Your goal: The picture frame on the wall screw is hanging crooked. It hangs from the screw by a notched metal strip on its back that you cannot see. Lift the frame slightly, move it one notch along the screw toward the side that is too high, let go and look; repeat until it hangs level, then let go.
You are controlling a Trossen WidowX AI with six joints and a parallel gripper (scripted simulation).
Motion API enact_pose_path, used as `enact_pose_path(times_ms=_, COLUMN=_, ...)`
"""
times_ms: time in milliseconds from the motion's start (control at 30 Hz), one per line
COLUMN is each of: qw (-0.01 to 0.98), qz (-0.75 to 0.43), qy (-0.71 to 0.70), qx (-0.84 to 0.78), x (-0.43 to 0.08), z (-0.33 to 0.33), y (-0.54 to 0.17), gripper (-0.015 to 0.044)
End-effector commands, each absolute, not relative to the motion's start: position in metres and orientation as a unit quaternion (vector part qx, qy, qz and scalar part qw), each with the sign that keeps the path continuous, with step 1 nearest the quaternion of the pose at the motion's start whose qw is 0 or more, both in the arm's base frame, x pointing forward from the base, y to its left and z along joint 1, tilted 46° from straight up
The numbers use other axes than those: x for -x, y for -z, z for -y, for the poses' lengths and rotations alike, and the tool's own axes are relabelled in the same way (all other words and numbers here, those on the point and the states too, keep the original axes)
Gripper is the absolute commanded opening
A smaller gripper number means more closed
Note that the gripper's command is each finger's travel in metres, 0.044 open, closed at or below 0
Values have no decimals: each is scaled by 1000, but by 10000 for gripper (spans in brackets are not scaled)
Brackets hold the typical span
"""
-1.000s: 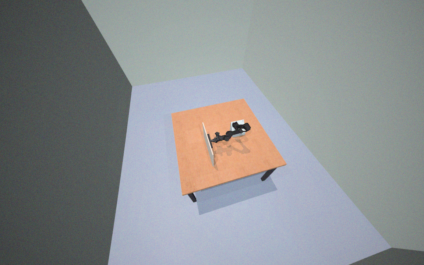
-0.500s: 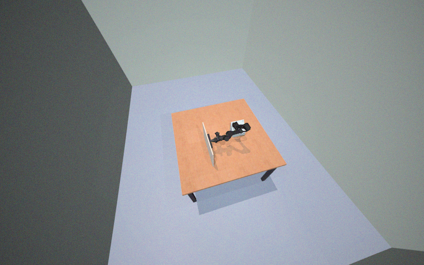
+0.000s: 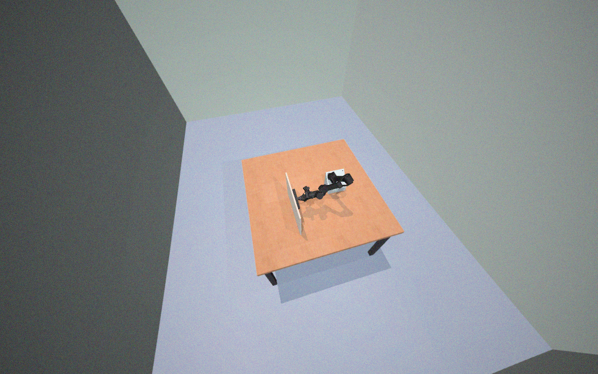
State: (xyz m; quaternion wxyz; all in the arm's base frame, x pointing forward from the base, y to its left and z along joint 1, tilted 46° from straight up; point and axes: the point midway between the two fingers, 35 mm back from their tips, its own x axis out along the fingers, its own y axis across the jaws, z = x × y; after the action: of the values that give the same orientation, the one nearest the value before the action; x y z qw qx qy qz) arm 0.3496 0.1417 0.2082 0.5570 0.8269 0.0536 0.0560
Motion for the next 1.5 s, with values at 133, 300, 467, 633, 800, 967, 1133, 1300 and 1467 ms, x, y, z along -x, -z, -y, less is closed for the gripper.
enact_pose_path(times_ms=133, qw=555, qz=-49, qy=-55, qx=-828, x=-350, z=-141, y=-206, gripper=0)
enact_pose_path(times_ms=300, qw=555, qz=-49, qy=-55, qx=-828, x=-350, z=-142, y=-205, gripper=0)
enact_pose_path(times_ms=467, qw=555, qz=-49, qy=-55, qx=-828, x=-350, z=-143, y=-203, gripper=0)
enact_pose_path(times_ms=633, qw=556, qz=-51, qy=-56, qx=-828, x=-350, z=-144, y=-203, gripper=0)
enact_pose_path(times_ms=800, qw=557, qz=-55, qy=-57, qx=-827, x=-349, z=-145, y=-203, gripper=0)
enact_pose_path(times_ms=967, qw=555, qz=-55, qy=-56, qx=-828, x=-349, z=-145, y=-202, gripper=0)
enact_pose_path(times_ms=1133, qw=555, qz=-55, qy=-56, qx=-828, x=-349, z=-145, y=-202, gripper=0)
enact_pose_path(times_ms=1300, qw=533, qz=-56, qy=-55, qx=-842, x=-349, z=-145, y=-202, gripper=0)
enact_pose_path(times_ms=1467, qw=522, qz=-57, qy=-54, qx=-849, x=-349, z=-145, y=-202, gripper=0)
